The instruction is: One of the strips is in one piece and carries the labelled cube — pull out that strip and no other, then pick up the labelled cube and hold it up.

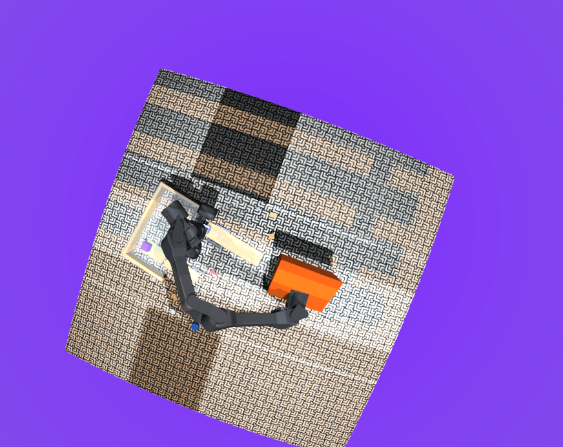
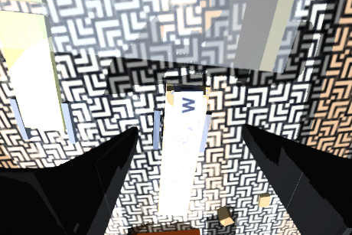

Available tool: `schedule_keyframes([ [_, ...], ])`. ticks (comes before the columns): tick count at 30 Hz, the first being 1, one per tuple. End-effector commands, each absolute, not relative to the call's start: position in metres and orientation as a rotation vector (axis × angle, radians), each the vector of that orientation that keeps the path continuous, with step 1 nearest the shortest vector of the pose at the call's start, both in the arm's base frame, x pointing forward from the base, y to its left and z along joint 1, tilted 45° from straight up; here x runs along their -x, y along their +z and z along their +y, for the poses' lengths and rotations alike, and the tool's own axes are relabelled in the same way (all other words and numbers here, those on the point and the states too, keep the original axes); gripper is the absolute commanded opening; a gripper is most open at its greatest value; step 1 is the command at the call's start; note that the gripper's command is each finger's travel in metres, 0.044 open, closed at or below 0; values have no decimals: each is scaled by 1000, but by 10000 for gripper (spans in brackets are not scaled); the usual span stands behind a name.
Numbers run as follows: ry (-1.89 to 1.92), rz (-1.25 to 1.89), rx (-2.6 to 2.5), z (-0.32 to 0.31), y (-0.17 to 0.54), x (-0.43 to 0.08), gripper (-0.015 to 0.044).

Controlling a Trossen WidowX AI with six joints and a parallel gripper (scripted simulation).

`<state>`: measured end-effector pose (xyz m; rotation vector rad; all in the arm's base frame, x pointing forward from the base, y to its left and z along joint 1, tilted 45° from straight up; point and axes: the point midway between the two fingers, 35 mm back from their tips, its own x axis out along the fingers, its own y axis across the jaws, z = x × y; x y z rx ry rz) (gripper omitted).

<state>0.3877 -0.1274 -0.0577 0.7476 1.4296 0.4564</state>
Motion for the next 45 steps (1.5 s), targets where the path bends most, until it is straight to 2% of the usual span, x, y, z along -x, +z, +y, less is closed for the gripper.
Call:
schedule_keyframes([
  [1, 457, 1430, -758, -129, -61, -398, 440],
  [8, 457, 1430, -758, -123, -67, -400, 256],
  [9, 457, 1430, -758, -122, -68, -400, 250],
  [45, 459, 1429, -760, -90, -100, -404, 250],
])
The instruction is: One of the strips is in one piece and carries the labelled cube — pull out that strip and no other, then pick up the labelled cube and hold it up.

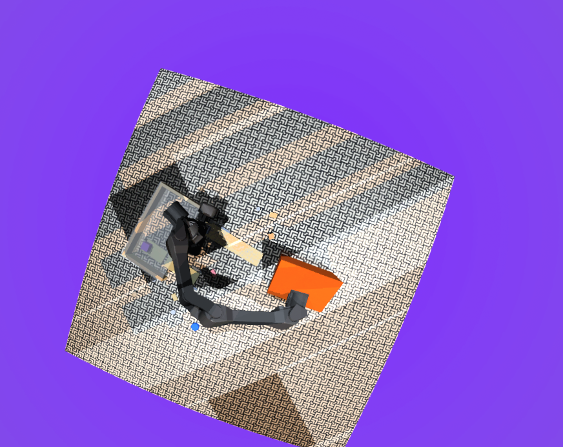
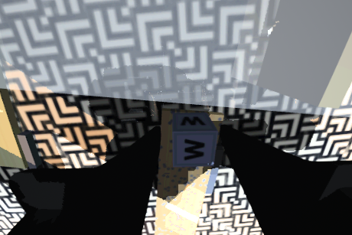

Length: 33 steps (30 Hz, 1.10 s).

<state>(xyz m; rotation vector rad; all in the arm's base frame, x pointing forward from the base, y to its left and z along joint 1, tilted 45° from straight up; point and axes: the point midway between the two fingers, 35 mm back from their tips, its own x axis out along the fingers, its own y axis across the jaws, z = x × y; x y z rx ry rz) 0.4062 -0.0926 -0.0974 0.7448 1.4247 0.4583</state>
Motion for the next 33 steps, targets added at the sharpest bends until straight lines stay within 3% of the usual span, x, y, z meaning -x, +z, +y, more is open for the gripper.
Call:
schedule_keyframes([
  [1, 459, 1429, -760, -90, -100, -404, 250],
  [3, 459, 1429, -760, -90, -100, -404, 250],
  [7, 459, 1426, -746, -92, -98, -406, 145],
  [14, 459, 1426, -746, -92, -98, -406, 98],
  [18, 458, 1426, -746, -93, -96, -403, 0],
  [33, 457, 1432, -759, -104, -62, -347, 0],
])
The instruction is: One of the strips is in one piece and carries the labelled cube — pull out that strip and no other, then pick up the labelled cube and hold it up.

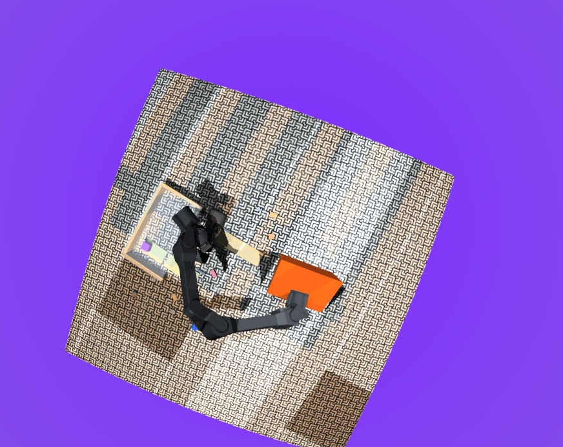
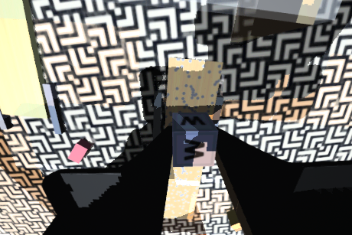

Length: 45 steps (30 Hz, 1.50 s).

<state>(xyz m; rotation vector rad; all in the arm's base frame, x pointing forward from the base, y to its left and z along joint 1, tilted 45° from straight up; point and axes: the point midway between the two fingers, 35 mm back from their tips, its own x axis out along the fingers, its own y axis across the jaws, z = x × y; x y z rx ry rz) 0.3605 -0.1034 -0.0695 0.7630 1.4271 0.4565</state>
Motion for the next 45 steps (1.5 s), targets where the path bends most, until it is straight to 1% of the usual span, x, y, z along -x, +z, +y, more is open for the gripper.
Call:
schedule_keyframes([
  [1, 457, 1432, -760, -104, -61, -345, 0],
  [7, 457, 1433, -760, -103, -59, -339, 0],
  [24, 457, 1435, -762, -86, -52, -287, 0],
  [28, 456, 1435, -761, -90, -49, -286, 0],
  [33, 456, 1436, -761, -111, -27, -282, 0],
  [45, 456, 1436, -761, -112, -27, -282, 0],
])
